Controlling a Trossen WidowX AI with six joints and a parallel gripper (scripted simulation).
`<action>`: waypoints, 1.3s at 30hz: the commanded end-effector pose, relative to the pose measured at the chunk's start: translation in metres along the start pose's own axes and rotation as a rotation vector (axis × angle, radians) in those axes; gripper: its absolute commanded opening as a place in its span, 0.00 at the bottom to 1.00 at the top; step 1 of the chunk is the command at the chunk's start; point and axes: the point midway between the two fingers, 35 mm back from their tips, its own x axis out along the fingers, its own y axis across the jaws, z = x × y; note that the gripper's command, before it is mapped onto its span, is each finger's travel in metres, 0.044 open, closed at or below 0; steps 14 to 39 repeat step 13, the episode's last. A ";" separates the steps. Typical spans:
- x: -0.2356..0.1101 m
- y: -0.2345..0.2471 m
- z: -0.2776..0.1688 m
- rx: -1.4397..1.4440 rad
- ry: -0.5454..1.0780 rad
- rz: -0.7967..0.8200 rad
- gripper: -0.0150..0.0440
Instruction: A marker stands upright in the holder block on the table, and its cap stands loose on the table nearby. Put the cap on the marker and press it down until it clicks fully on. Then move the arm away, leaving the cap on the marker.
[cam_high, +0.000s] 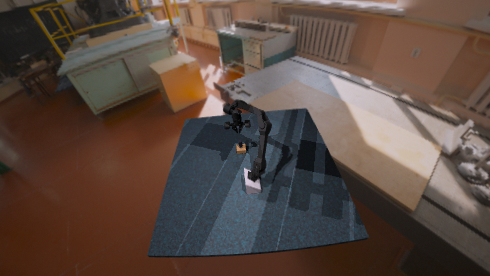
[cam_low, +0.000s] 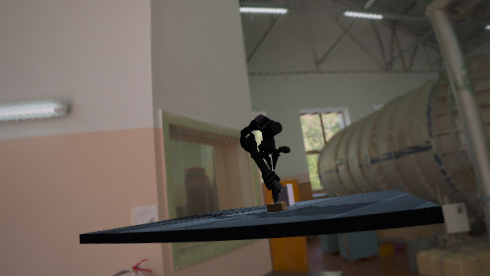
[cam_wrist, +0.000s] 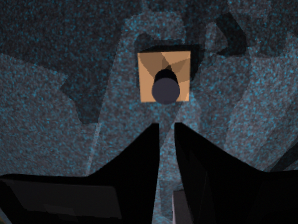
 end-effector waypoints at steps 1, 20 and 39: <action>-0.003 0.000 0.000 0.005 0.004 0.004 0.48; -0.003 0.000 0.000 0.005 0.004 0.004 1.00; -0.003 0.000 0.000 0.005 0.004 0.004 1.00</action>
